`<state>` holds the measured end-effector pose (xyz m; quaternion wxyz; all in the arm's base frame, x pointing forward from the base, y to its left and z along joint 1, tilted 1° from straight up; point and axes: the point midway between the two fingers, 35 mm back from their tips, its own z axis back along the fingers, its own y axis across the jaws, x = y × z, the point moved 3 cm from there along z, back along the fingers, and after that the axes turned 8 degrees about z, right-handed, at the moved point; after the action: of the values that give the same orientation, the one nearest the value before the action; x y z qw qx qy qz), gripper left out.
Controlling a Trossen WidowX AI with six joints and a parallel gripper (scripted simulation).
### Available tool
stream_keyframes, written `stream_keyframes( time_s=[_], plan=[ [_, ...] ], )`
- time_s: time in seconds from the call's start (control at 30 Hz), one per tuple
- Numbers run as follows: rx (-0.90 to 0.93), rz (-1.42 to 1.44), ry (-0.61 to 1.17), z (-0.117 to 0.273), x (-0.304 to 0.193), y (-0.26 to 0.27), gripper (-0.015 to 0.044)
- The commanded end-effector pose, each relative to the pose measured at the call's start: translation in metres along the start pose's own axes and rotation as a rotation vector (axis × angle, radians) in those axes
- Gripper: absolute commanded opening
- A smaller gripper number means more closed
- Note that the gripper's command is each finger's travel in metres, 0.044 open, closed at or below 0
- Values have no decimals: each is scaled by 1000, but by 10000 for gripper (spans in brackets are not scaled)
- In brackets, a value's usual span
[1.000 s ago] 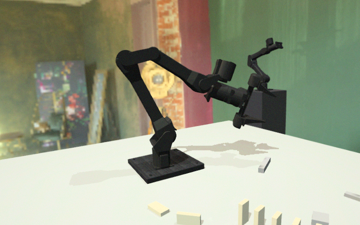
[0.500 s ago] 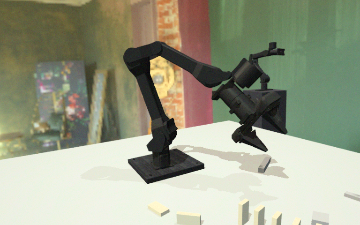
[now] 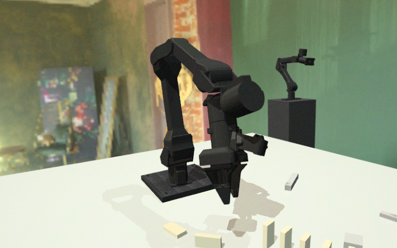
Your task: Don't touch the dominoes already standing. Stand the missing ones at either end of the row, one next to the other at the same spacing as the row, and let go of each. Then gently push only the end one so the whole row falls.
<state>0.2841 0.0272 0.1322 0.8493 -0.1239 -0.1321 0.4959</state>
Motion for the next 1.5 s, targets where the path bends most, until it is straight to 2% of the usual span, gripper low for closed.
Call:
stream_keyframes(
  time_s=[0.0,0.2,0.47,0.77,1.43,1.47],
  plan=[
    [116,-220,95,-1,-47,-15,440],
    [278,-521,194,5,-104,-23,440],
    [283,-531,196,4,-105,-22,440],
    [283,-531,197,-55,-112,-2,440],
    [283,-531,196,-71,-111,3,440],
    [283,-531,196,-71,-111,3,414]
  ],
)
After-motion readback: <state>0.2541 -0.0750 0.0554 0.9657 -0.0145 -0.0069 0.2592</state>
